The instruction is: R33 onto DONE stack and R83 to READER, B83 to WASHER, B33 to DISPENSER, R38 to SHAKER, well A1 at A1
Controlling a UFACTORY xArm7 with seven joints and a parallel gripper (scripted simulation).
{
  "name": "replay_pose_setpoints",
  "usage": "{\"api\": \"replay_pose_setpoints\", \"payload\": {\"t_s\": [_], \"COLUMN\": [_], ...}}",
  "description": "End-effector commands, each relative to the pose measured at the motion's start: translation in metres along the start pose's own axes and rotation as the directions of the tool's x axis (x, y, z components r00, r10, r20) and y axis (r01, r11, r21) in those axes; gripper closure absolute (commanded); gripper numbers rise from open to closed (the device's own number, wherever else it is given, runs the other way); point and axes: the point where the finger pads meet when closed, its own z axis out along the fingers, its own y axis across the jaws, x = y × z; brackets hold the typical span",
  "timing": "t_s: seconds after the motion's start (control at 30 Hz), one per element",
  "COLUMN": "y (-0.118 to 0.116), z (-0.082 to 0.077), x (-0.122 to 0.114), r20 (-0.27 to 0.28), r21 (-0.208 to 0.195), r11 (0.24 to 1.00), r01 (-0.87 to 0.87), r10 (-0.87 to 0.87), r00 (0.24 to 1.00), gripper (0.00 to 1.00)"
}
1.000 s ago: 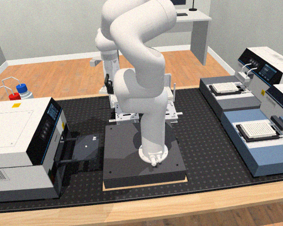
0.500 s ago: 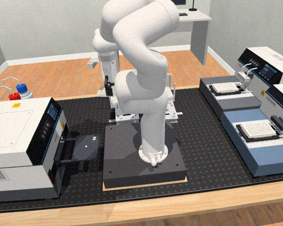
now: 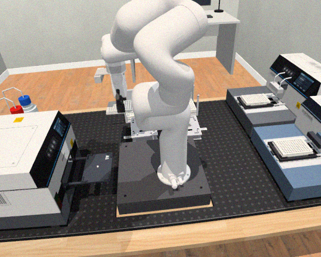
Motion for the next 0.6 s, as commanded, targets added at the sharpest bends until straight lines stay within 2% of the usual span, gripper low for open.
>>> {"api": "replay_pose_setpoints", "payload": {"t_s": [0.0, 0.57], "y": [0.000, -0.037], "z": [-0.001, -0.001], "x": [0.001, 0.026], "r20": [-0.002, -0.002], "r21": [-0.003, -0.003], "r11": [0.999, 0.974], "r01": [0.052, 0.225], "r10": [-0.052, -0.225], "r00": [0.999, 0.974], "gripper": [1.00, 1.00]}}
